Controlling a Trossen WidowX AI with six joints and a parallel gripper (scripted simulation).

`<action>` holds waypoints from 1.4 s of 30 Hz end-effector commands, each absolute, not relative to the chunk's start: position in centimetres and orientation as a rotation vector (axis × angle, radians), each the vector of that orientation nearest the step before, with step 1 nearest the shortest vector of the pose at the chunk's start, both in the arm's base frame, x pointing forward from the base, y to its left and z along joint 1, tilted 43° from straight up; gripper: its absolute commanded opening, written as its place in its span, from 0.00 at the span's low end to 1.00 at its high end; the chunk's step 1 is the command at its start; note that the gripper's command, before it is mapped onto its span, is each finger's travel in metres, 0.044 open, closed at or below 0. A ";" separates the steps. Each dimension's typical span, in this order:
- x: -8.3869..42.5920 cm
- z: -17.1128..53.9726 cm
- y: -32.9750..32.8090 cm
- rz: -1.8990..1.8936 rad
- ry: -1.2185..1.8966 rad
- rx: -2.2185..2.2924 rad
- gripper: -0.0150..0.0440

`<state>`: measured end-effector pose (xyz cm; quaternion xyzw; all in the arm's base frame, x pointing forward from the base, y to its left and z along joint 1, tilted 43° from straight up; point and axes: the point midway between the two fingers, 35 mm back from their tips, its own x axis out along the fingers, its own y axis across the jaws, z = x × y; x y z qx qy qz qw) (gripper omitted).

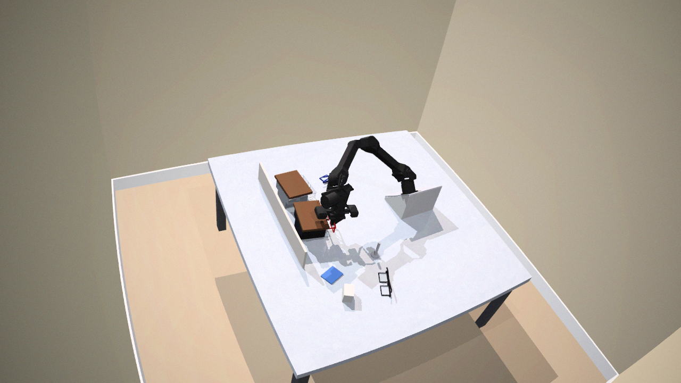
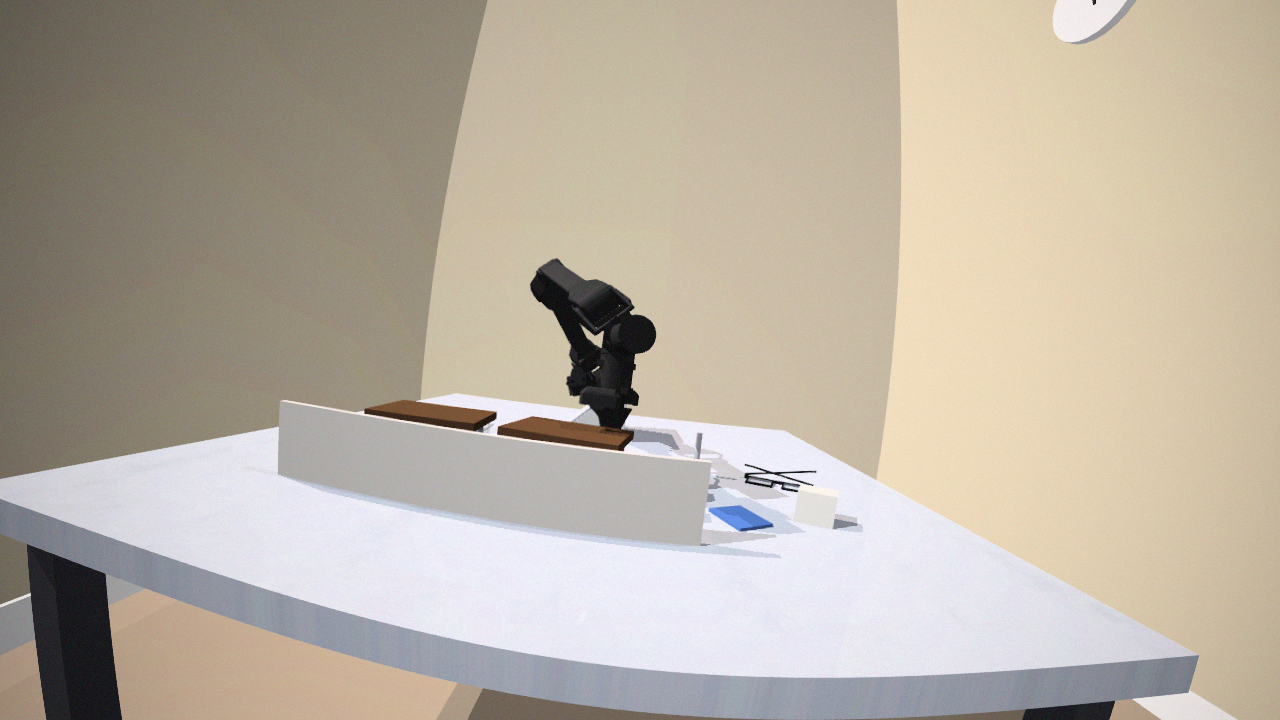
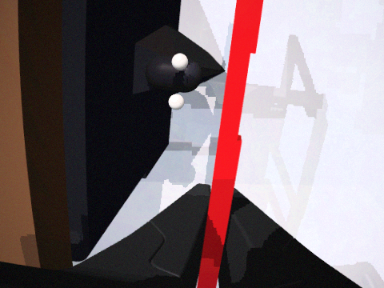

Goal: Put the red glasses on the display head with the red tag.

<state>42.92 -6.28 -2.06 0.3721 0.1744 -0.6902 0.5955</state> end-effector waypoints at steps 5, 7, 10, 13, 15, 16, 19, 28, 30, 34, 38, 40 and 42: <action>43.0 -2.1 -6.4 -1.600 0.403 0.862 0.25; 43.0 -2.1 -6.4 -1.600 0.403 0.862 0.25; 42.9 -2.2 -6.5 -1.600 0.403 0.862 0.25; 42.9 -2.3 -6.7 -1.600 0.403 0.861 0.25; 42.9 -2.4 -6.7 -1.600 0.403 0.861 0.25; 42.9 -2.4 -6.7 -1.600 0.403 0.861 0.25; 43.0 -2.3 -6.6 -1.602 0.404 0.866 0.34; 43.0 -2.3 -6.6 -1.602 0.404 0.866 0.44; 43.0 -2.3 -6.5 -1.604 0.406 0.866 0.44; 43.2 -1.2 -5.5 -1.634 0.425 0.865 0.44; 43.3 -0.1 -4.5 -1.665 0.441 0.861 0.44; 43.3 -0.1 -4.5 -1.665 0.441 0.861 0.44; 43.3 -0.1 -4.5 -1.665 0.441 0.861 0.44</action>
